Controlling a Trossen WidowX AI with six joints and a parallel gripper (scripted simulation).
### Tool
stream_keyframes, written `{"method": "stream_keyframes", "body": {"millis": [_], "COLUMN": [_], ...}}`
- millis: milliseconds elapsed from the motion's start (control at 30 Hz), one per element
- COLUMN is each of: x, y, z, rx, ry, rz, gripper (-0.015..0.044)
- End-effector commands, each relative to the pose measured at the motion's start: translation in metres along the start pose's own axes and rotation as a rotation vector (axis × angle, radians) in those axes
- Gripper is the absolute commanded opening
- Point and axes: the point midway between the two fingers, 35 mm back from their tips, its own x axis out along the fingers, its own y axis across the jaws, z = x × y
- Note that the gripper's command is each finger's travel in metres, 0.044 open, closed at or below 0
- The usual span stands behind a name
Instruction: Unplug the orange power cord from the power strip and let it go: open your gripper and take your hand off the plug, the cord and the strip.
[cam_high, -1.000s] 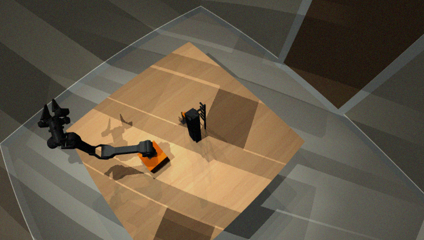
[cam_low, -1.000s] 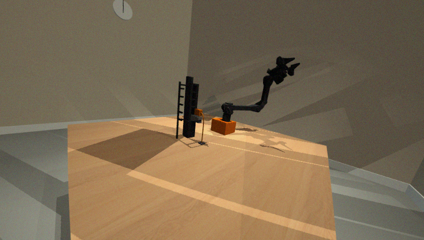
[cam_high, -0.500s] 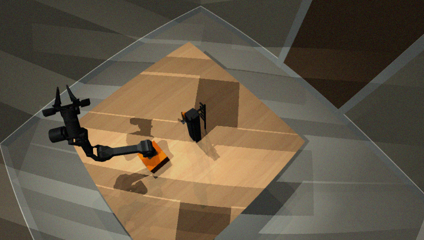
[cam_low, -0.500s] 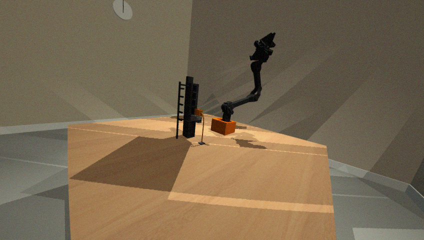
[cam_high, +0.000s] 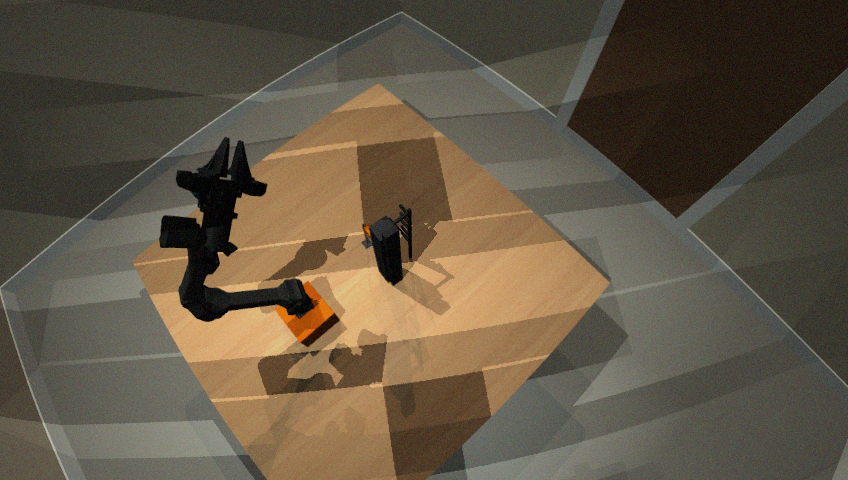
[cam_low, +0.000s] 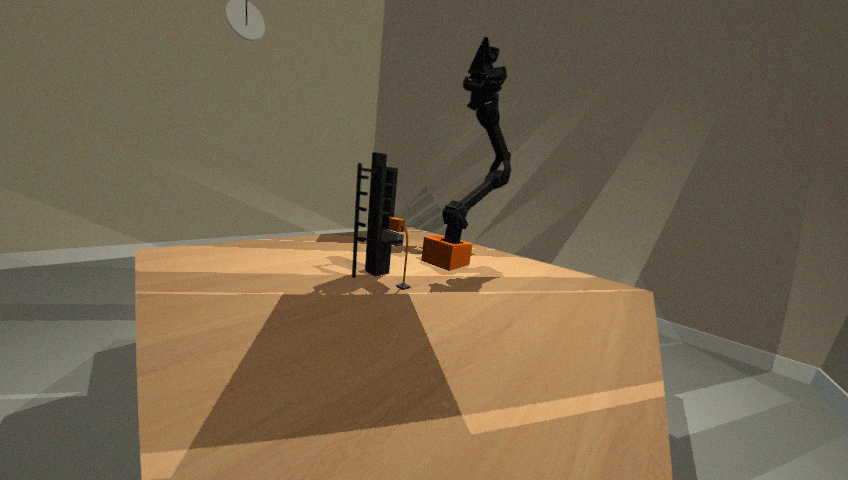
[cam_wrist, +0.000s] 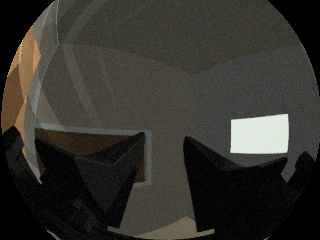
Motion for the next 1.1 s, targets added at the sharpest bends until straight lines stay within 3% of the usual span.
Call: {"method": "stream_keyframes", "body": {"millis": [0, 267, 500, 800, 1067], "x": [0.027, 0.057, 0.052, 0.013, -0.064], "y": [0.057, 0.185, 0.301, 0.415, 0.504], "z": [-0.04, -0.087, -0.096, -0.078, -0.039], "rx": [0.148, 0.385, 0.533, 0.621, 0.533], "ry": [0.069, 0.204, 0.318, 0.44, 0.452], "rz": [0.154, 0.505, 0.863, 1.316, 1.901], "gripper": [0.016, 0.016, 0.016, 0.016, 0.016]}}
